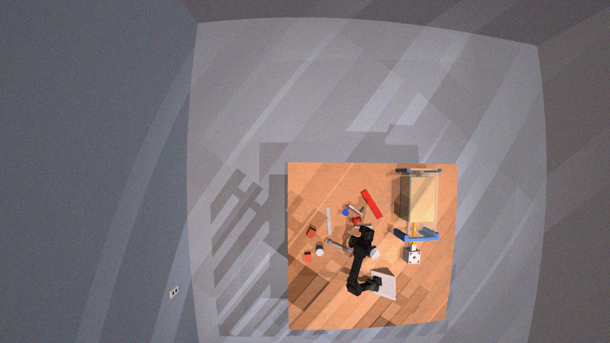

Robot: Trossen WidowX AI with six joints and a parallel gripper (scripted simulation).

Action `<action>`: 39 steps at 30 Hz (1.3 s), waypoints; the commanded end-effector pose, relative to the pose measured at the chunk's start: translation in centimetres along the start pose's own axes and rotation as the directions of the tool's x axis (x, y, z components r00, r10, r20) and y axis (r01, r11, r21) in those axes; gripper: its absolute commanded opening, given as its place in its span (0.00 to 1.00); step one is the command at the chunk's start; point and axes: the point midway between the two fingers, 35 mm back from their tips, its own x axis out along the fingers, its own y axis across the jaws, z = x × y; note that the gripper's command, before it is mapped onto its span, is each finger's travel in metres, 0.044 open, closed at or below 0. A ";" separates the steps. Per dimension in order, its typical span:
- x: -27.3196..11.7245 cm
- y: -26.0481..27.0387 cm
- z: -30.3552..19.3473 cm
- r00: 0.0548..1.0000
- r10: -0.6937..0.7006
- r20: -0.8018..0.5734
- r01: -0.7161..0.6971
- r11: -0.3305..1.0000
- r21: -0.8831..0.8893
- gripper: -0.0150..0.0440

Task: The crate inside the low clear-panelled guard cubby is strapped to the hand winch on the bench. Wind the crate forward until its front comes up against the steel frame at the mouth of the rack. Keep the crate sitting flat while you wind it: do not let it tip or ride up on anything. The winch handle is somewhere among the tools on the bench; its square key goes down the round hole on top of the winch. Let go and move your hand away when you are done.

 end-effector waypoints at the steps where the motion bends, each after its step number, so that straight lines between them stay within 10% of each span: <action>1: 0.2 -0.8 -0.4 1.000 0.000 -0.001 0.000 0.958 0.288 1.00; 14: 0.9 -3.6 -2.1 1.000 -0.001 -0.003 0.003 -0.036 0.999 1.00; 28: 1.5 -5.4 -3.4 1.000 -0.002 -0.004 0.001 -0.793 0.609 1.00; 39: 1.7 -6.0 -3.9 1.000 -0.002 -0.005 -0.001 -0.963 0.268 1.00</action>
